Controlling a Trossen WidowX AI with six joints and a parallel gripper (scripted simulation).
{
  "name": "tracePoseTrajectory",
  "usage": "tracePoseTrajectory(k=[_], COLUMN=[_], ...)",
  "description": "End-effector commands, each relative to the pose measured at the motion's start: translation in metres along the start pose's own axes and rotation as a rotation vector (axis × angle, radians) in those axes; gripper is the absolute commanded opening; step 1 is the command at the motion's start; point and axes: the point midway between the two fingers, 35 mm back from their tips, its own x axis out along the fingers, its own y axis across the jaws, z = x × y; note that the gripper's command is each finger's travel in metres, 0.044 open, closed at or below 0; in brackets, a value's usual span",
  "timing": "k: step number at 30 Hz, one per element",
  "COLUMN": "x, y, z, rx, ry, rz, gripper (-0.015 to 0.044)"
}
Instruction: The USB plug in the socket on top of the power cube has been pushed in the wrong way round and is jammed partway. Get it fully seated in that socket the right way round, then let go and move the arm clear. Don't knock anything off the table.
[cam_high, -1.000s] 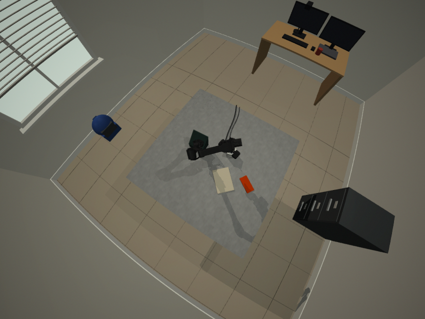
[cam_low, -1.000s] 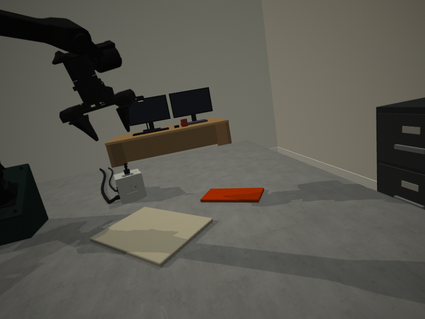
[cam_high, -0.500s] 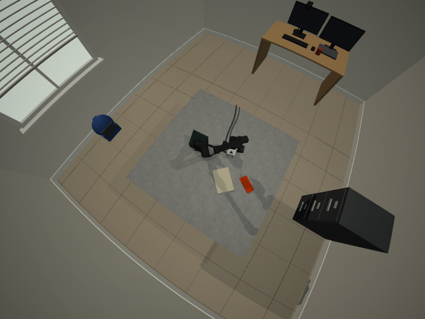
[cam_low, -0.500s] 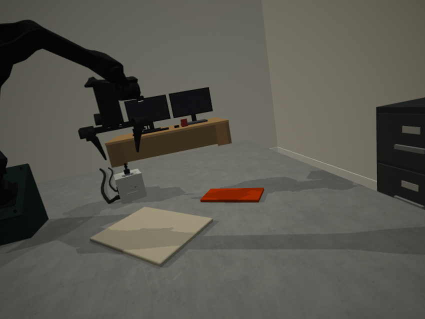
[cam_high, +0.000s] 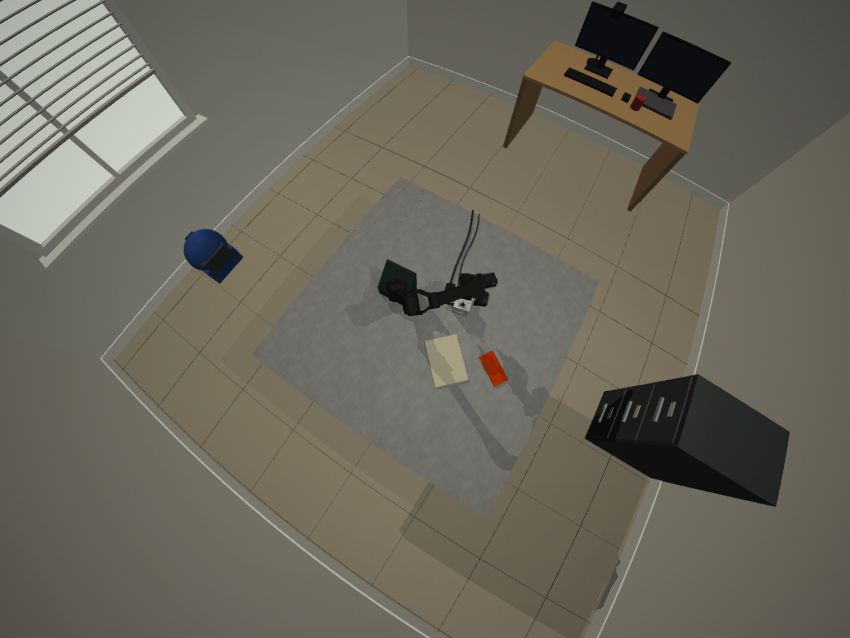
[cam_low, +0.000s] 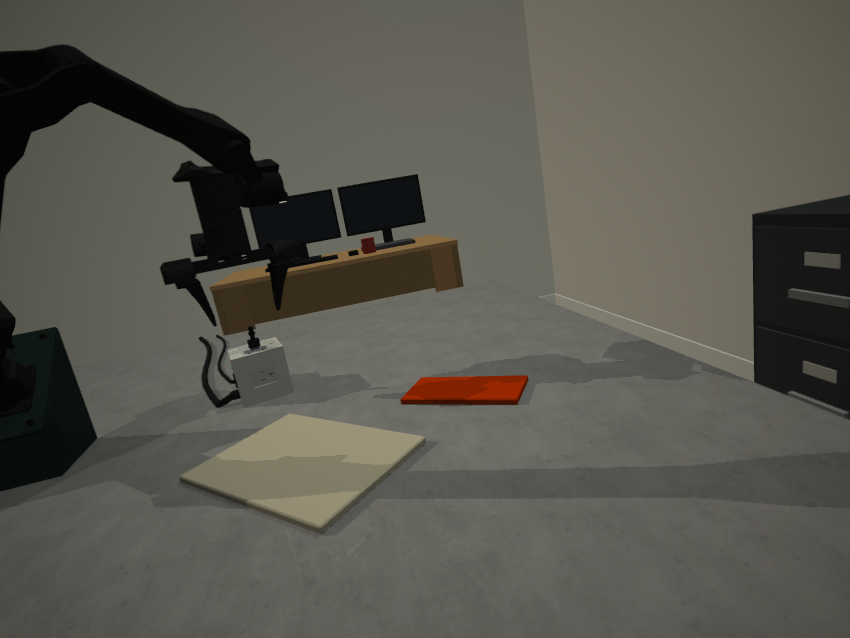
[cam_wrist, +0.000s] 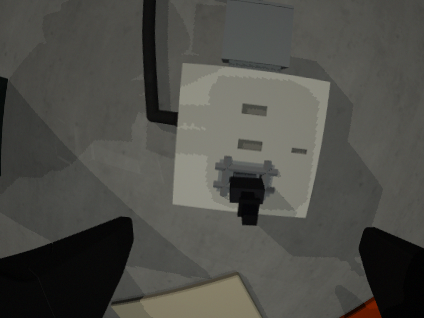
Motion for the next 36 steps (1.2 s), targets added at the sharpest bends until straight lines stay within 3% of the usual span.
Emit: tracePoseTrajectory(k=[1, 21, 36], x=[0.005, 0.022, 0.02], y=[0.0, 0.0, 0.0], z=[0.0, -0.001, -0.001], rx=[-0.006, -0.005, 0.0], ry=[0.004, 0.005, 0.001], rz=[-0.001, -0.001, 0.001], gripper=[0.044, 0.044, 0.0046])
